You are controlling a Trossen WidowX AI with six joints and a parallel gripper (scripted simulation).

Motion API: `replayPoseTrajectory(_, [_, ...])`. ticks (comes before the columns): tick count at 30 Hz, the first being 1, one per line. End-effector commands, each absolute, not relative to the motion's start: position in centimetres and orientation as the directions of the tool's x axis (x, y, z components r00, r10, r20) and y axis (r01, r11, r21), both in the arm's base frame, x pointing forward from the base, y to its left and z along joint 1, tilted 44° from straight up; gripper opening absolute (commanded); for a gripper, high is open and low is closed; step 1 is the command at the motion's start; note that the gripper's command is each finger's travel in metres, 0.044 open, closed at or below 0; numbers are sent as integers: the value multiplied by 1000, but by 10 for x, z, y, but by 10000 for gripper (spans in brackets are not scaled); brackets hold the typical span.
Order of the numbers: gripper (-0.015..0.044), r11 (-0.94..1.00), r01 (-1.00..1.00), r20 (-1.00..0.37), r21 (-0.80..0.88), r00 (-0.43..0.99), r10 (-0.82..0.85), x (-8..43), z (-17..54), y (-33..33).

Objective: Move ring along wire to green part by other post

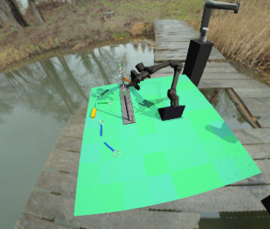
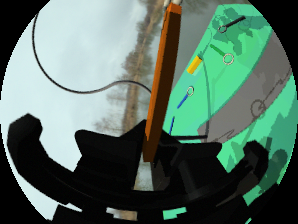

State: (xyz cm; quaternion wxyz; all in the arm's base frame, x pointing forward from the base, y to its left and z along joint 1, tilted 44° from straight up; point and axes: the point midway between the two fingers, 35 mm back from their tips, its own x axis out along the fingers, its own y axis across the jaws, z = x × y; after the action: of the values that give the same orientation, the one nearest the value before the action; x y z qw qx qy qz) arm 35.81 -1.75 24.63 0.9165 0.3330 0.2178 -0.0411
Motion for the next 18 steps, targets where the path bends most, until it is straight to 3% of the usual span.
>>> replayPoseTrajectory(1, [-150,748,200,-406,633,908,101,360,256,-9])
replayPoseTrajectory(18, [-150,659,186,-373,729,915,154,362,272,6])
